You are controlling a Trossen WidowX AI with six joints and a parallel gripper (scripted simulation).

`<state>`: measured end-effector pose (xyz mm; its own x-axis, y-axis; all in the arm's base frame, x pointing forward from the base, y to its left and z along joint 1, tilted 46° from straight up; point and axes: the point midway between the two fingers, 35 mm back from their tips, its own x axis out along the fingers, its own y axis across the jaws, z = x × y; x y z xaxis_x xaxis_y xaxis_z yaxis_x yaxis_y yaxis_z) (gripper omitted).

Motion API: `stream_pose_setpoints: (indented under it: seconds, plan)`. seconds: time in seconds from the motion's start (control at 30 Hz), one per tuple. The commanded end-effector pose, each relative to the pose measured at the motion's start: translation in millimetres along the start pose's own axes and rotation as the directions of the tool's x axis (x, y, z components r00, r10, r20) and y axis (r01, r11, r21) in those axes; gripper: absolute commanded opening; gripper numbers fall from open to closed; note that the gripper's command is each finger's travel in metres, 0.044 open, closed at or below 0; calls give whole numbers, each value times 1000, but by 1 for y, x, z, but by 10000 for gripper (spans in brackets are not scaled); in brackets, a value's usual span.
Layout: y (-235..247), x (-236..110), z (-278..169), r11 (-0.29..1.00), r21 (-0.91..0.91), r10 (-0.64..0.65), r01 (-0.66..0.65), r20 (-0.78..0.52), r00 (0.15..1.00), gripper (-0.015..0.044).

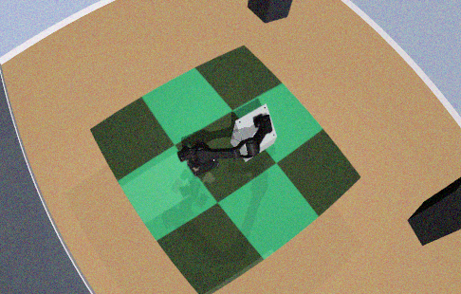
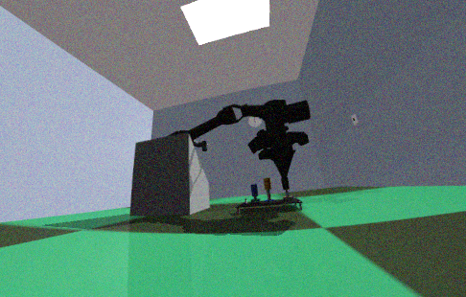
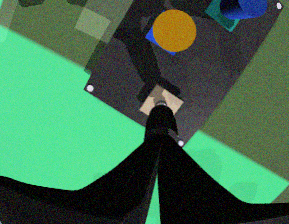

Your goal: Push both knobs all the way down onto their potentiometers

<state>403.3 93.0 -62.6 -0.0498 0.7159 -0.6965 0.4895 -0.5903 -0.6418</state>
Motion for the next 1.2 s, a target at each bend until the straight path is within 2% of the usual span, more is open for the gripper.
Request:
stream_pose_setpoints:
  seconds: [0.0, 1.17]
  plan:
    - [-1, 4, -1, 1000, -1, -3, 3, -1, 1000, 0]
    - [-1, 17, -1, 1000, -1, -4, 4, -1, 1000, 0]
